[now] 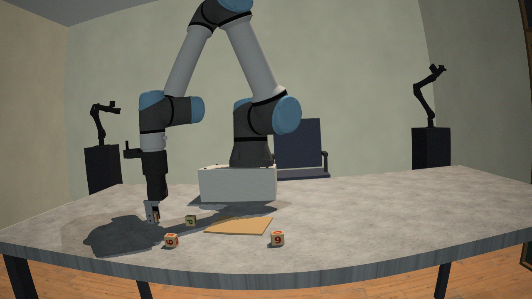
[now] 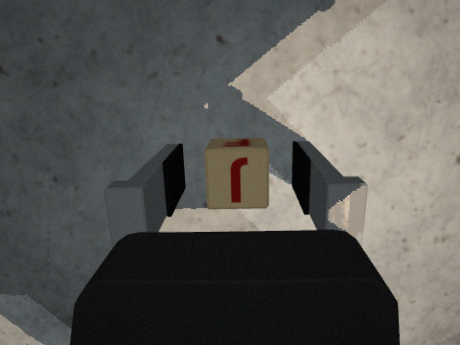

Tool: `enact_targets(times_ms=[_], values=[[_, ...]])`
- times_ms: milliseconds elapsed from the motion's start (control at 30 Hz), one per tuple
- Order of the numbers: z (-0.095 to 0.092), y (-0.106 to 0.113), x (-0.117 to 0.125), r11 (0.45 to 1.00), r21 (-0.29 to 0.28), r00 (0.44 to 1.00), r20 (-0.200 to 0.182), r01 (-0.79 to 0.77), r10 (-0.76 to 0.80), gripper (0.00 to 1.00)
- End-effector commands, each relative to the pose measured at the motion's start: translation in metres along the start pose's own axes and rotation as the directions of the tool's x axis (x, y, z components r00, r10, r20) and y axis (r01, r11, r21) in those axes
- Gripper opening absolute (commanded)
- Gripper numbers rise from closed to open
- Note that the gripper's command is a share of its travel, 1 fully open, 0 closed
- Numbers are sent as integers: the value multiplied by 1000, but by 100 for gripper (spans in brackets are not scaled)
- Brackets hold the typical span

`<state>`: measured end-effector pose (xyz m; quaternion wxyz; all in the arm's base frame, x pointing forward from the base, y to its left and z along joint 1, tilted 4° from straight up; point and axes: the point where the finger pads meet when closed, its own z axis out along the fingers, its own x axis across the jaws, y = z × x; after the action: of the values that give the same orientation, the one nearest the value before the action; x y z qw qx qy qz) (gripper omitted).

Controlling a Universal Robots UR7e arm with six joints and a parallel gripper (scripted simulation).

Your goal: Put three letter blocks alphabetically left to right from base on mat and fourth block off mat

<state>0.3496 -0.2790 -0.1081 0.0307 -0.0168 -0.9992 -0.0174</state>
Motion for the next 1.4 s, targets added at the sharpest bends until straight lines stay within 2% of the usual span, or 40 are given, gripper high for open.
enact_targets(times_ms=[0, 233, 267, 800, 833, 1367], values=[[0, 0, 1, 1000, 0, 1000, 0, -1, 1, 100], [0, 0, 1, 1000, 0, 1000, 0, -1, 1, 100], [0, 0, 1, 1000, 0, 1000, 0, -1, 1, 79], [0, 0, 1, 1000, 0, 1000, 0, -1, 1, 79], [0, 0, 1, 1000, 0, 1000, 0, -1, 1, 49], [0, 0, 1, 1000, 0, 1000, 0, -1, 1, 49]])
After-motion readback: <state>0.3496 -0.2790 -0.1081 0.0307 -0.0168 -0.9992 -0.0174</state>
